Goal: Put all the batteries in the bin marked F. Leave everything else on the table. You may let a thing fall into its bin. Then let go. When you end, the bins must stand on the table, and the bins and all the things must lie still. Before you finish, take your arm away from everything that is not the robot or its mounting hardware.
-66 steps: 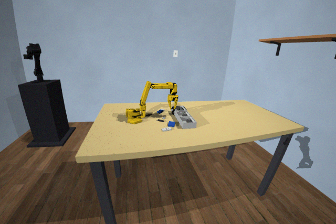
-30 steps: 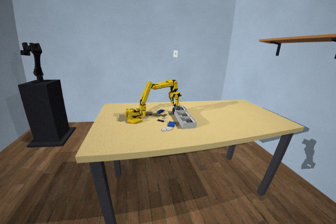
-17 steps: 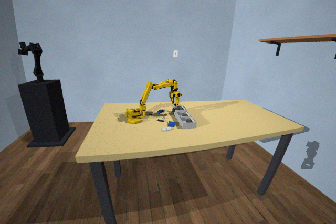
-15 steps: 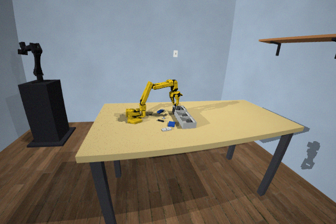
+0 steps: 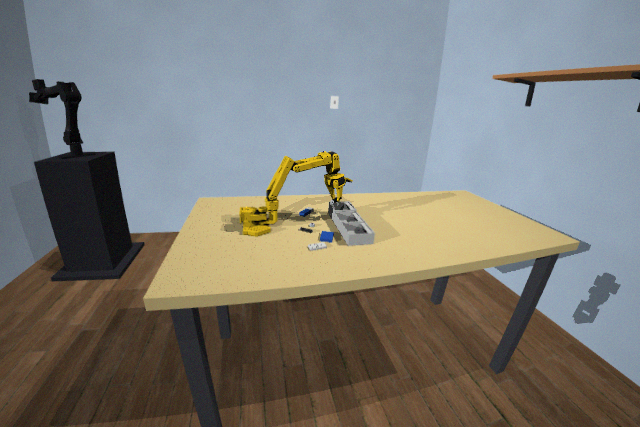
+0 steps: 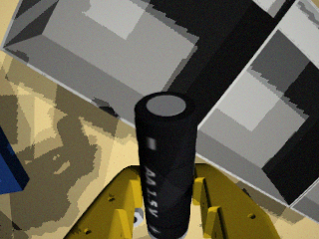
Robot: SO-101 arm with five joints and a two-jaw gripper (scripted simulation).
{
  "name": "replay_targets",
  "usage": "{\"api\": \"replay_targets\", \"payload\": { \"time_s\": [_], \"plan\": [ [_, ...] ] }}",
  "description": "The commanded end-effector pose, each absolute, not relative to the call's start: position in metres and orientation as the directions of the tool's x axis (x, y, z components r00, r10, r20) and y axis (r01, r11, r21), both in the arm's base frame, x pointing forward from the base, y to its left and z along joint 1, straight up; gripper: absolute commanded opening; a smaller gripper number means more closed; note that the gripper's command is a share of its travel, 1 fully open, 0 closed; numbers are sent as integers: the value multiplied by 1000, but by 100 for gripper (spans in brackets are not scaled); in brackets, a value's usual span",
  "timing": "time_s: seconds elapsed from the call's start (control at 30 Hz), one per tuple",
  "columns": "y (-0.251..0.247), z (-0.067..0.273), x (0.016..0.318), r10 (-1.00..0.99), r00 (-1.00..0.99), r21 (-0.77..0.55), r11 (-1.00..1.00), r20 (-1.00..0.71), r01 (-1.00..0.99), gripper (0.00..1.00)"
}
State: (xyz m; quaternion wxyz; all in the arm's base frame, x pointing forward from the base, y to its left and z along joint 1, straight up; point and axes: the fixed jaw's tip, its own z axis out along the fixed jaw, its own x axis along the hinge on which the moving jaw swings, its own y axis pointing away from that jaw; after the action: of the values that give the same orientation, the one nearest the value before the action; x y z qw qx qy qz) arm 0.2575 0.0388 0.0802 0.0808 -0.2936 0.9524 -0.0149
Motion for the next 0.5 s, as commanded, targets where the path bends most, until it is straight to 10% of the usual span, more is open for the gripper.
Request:
{"api": "replay_targets", "payload": {
  "time_s": [0.0, 0.47],
  "plan": [
    [46, 92, 267, -515, -830, -92, 857, -217, -507, 0],
    [48, 92, 270, -476, -849, -84, 879, -230, -470, 0]
  ]
}}
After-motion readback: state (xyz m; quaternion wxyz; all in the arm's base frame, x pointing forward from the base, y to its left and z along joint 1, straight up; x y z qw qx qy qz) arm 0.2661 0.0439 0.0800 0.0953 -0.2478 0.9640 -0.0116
